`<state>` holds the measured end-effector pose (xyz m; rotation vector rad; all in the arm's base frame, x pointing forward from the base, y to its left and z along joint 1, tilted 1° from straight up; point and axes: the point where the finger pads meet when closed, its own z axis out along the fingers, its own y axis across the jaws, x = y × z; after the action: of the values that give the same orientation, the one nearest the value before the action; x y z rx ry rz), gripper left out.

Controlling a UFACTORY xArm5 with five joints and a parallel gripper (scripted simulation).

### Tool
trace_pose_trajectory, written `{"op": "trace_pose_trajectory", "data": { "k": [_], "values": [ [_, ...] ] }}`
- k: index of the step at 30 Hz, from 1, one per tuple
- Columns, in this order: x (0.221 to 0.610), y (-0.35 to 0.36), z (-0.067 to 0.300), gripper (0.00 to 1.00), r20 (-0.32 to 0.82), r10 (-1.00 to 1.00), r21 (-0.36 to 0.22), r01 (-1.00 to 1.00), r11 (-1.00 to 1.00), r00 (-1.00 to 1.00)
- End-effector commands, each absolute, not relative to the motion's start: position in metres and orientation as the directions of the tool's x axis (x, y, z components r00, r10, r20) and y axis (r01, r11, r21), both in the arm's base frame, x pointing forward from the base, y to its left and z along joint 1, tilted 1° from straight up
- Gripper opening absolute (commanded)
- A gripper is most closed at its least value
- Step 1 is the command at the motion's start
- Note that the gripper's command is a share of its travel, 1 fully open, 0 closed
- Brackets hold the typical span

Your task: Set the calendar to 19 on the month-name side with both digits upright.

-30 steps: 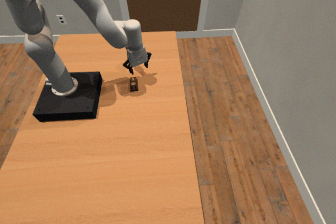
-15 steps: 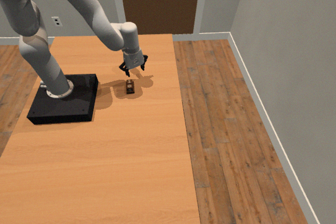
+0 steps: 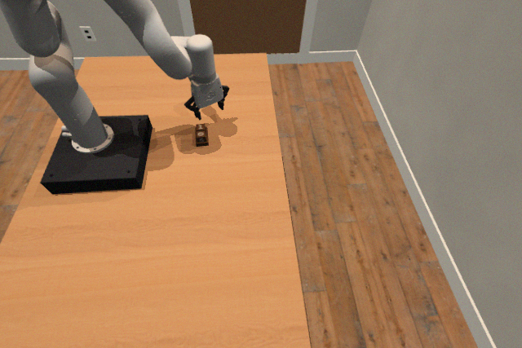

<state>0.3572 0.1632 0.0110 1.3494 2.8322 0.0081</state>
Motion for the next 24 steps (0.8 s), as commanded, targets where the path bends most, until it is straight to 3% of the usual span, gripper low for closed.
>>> {"op": "trace_pose_trajectory", "data": {
  "k": [1, 24],
  "values": [
    [0.3583, 0.1637, 0.0120, 1.00, -0.003, 0.777, 0.010, 0.777, 0.630, -0.630],
    [0.3586, 0.1629, 0.0120, 1.00, -0.002, 0.794, 0.010, 0.794, 0.607, -0.607]
  ]
}}
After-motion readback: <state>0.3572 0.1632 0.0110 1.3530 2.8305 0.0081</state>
